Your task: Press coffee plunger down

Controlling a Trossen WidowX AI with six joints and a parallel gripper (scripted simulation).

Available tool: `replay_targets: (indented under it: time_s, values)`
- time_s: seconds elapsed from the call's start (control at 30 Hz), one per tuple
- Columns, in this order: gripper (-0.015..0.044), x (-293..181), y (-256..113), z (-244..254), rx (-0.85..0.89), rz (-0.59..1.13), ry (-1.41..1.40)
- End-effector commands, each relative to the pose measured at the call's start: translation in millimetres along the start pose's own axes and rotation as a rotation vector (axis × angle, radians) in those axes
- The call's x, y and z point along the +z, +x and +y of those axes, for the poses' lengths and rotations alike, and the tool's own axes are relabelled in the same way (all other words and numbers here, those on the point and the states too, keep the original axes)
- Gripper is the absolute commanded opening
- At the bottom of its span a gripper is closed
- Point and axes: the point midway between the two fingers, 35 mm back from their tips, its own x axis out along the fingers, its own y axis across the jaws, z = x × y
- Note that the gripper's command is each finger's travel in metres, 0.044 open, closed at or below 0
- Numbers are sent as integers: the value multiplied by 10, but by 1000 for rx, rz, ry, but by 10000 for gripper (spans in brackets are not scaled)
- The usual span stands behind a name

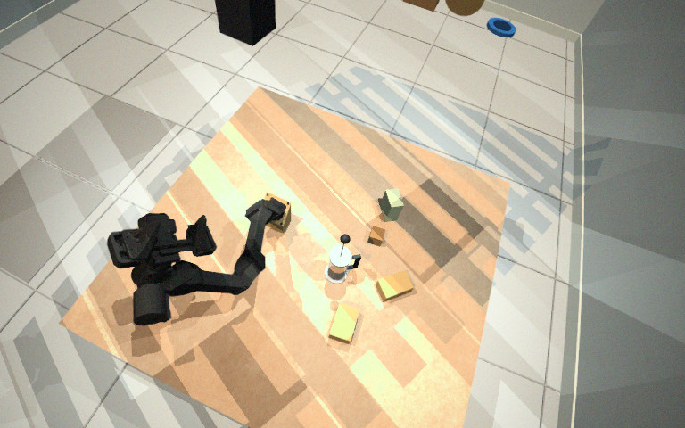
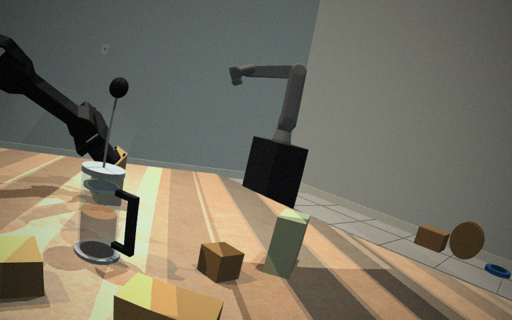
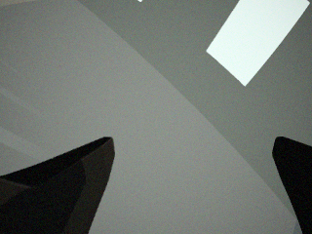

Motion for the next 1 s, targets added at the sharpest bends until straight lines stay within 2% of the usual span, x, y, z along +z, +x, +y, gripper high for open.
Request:
replay_targets:
  time_s: [0.0,0.03,0.23,0.43,0.7,0.97]
  values:
    - [426,7,2,1,1,2,1]
    - [440,18,6,3,3,8,4]
    - [440,356,153,118,67,128,79]
    - [440,749,509,544,148,342,201]
    - [440,951,976,1564,210,673,379]
    - [440,780,1084,2816,196,1013,527]
